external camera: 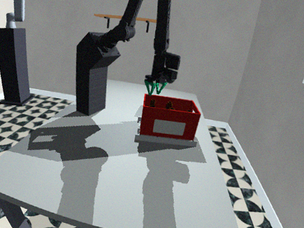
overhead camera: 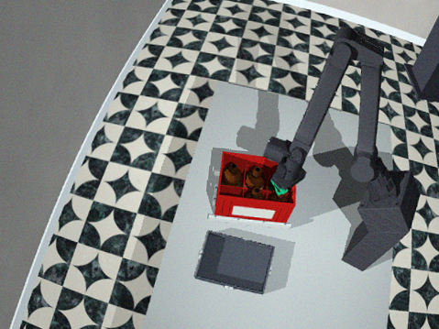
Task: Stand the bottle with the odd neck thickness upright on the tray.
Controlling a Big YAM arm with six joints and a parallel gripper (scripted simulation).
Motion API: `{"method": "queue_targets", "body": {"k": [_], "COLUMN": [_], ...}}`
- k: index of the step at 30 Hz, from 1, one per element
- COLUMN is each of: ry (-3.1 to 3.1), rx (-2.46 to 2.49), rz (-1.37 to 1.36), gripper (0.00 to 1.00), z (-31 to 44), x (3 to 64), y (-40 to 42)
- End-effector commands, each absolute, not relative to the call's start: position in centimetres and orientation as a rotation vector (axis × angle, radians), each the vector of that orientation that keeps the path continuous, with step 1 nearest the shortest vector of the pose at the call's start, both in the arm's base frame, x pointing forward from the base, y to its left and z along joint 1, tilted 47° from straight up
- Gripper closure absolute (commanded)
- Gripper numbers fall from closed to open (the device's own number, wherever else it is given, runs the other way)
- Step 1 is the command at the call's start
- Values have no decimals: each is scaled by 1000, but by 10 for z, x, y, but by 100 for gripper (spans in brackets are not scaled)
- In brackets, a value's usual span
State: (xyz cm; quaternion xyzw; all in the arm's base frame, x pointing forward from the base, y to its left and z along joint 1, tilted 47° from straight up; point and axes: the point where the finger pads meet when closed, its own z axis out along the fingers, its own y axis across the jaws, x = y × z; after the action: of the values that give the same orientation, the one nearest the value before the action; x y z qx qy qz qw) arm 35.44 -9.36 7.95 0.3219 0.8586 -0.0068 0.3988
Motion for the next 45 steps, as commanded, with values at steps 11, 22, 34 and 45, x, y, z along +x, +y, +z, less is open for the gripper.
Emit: {"method": "queue_targets", "body": {"k": [11,22,34,45], "ry": [2162,2161,2161,2161], "rx": [809,807,807,807], "rz": [-20,-19,-19,-19], "gripper": [39,39,39,39], "z": [75,75,75,75], "x": [365,365,365,365], "y": [-100,-100,-100,-100]}}
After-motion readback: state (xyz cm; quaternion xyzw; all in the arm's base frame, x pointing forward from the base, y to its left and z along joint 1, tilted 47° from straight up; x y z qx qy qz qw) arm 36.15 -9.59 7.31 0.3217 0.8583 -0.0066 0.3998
